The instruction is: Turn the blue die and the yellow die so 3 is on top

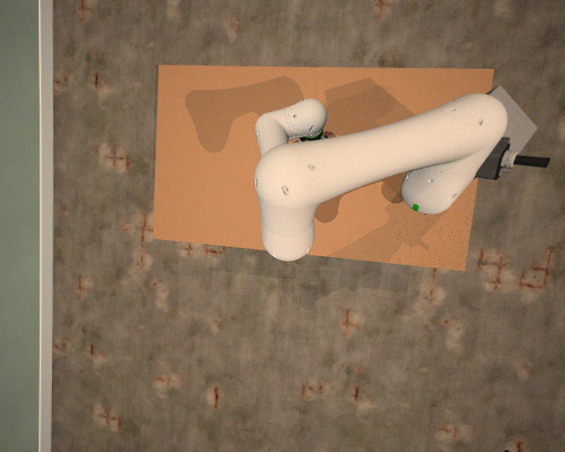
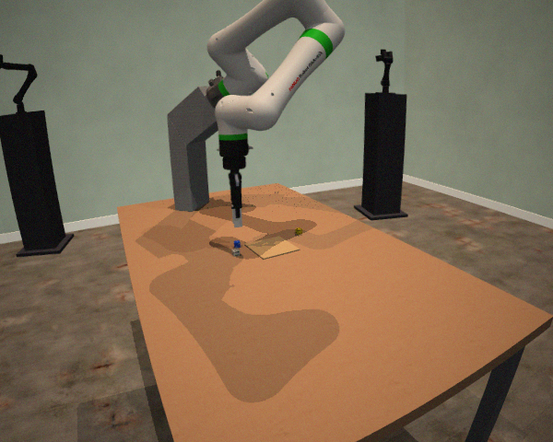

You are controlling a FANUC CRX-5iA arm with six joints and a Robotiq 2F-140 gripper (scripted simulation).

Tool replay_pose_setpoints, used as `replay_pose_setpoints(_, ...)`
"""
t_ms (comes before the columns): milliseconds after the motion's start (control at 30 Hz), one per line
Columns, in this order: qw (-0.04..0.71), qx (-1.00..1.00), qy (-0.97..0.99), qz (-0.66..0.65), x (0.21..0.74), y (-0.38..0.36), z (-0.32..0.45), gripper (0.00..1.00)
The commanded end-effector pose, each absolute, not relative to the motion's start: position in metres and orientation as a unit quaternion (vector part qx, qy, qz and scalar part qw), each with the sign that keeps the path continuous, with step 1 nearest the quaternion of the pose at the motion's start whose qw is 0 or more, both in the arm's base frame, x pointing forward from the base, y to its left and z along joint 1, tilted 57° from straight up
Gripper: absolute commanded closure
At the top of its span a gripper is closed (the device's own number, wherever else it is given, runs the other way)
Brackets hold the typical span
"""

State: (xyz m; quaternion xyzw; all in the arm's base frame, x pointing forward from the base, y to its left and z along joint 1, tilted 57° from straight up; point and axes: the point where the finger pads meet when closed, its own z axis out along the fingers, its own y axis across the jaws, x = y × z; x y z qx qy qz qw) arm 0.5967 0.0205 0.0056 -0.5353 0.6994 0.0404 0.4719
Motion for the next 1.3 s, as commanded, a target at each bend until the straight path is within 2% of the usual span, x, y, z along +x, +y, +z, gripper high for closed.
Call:
replay_pose_setpoints(0, 0.472, -0.535, 0.7, 0.04, 0.597, 0.02, 0.006, 0.79)
replay_pose_setpoints(1267, 0.472, -0.535, 0.699, 0.04, 0.607, 0.03, -0.004, 0.79)
